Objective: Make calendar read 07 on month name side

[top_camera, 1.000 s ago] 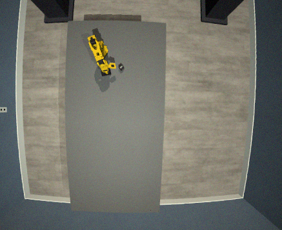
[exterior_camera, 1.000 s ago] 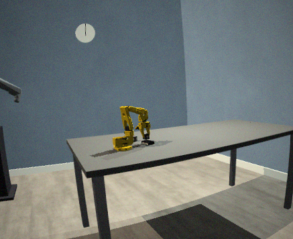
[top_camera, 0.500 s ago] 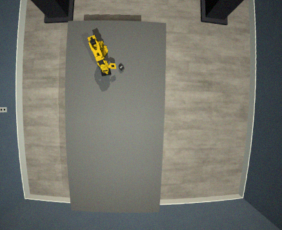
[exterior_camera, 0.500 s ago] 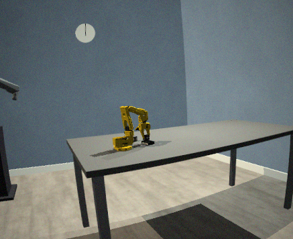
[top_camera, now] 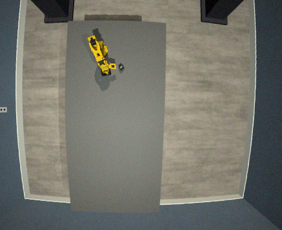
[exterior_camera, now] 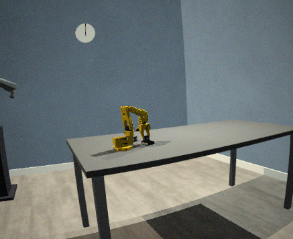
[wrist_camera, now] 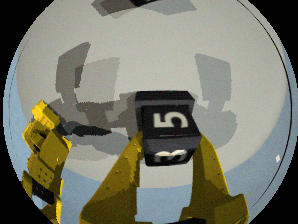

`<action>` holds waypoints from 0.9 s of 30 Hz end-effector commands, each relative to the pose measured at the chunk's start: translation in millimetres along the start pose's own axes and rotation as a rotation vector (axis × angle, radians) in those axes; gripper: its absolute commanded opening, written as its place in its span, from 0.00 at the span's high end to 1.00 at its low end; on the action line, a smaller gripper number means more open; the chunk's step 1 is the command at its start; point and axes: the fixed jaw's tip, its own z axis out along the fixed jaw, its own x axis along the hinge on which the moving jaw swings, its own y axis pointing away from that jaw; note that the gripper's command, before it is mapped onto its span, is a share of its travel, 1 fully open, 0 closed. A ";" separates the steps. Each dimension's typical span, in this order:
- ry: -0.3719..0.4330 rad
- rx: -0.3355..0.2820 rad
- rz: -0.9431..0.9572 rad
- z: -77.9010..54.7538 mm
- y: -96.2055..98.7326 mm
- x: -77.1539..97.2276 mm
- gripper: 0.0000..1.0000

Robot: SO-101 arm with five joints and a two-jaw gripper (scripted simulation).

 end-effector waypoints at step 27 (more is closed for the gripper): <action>-0.005 0.019 -0.002 4.0 -2.8 0.4 1.00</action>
